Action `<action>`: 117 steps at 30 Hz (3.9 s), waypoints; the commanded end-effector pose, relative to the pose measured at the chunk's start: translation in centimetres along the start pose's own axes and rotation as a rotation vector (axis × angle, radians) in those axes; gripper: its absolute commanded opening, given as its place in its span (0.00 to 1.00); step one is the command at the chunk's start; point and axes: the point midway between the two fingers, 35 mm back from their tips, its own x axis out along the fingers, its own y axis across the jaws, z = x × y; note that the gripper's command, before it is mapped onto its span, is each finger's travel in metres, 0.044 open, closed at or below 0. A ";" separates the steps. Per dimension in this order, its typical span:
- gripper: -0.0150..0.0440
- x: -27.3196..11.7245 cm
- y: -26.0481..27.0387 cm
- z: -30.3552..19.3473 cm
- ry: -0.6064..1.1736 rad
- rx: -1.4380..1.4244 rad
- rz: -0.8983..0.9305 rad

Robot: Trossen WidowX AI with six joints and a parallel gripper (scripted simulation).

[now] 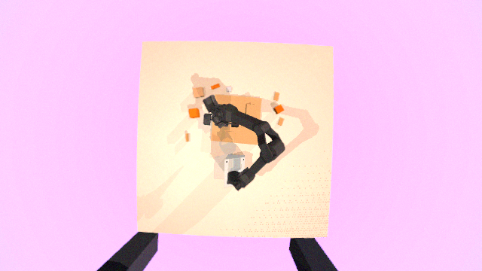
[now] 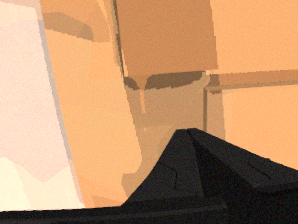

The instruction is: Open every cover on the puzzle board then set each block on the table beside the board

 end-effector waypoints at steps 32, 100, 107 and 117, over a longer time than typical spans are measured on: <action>0.25 1.5 -0.2 0.2 -0.001 0.009 -0.007; 0.25 6.0 -0.4 1.9 -0.001 0.010 -0.010; 0.25 6.0 -0.3 2.6 -0.002 0.010 -0.010; 0.25 6.0 -0.3 3.7 -0.002 0.010 -0.010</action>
